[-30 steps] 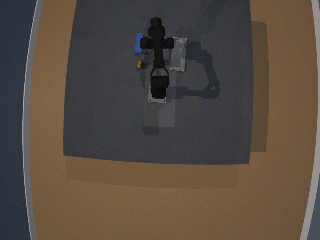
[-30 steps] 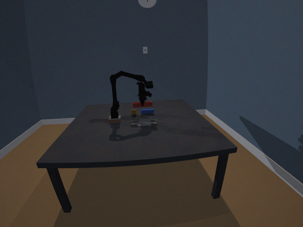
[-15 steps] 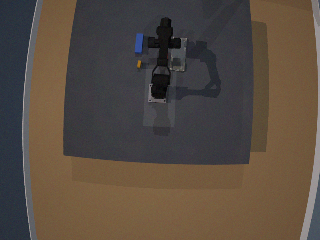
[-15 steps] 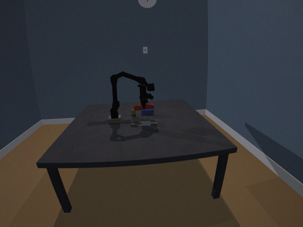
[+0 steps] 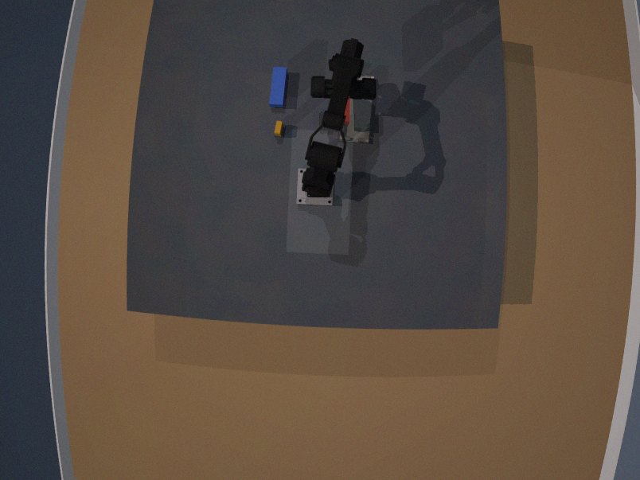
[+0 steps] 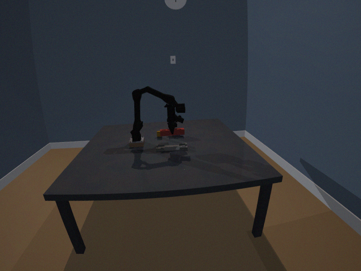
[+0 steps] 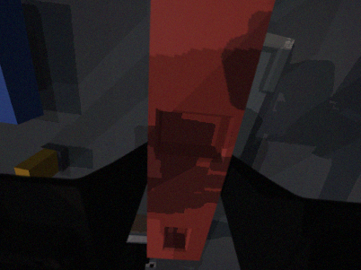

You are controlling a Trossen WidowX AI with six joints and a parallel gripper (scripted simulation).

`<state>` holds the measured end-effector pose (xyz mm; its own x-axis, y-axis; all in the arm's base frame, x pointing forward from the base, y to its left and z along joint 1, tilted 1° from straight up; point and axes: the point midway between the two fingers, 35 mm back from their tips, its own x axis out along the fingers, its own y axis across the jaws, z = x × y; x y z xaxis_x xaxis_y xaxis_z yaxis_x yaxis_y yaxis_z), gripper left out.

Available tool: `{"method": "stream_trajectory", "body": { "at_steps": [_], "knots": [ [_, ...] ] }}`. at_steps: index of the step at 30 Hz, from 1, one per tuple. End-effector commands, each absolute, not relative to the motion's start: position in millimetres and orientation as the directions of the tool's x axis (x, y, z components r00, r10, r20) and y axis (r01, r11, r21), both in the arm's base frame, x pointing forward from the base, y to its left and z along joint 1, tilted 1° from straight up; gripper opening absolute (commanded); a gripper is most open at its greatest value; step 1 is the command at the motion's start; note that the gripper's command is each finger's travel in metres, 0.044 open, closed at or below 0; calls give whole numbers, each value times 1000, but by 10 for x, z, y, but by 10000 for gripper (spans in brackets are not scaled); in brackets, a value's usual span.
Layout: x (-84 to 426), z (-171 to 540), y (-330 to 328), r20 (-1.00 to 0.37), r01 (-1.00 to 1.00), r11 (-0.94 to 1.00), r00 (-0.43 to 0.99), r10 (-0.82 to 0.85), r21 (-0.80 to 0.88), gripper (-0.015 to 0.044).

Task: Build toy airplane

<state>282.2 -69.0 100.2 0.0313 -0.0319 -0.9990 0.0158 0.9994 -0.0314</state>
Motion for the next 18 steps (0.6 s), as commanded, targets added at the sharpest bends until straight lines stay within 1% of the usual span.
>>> {"method": "stream_trajectory", "body": {
  "at_steps": [1,17,18],
  "knots": [
    [2808,925,-822,-999,15,999,25,-29,-29,0],
    [2714,744,-1252,-999,31,999,24,-34,-33,0],
    [2715,745,-1253,-999,31,999,24,-34,-33,26]
  ]
}}
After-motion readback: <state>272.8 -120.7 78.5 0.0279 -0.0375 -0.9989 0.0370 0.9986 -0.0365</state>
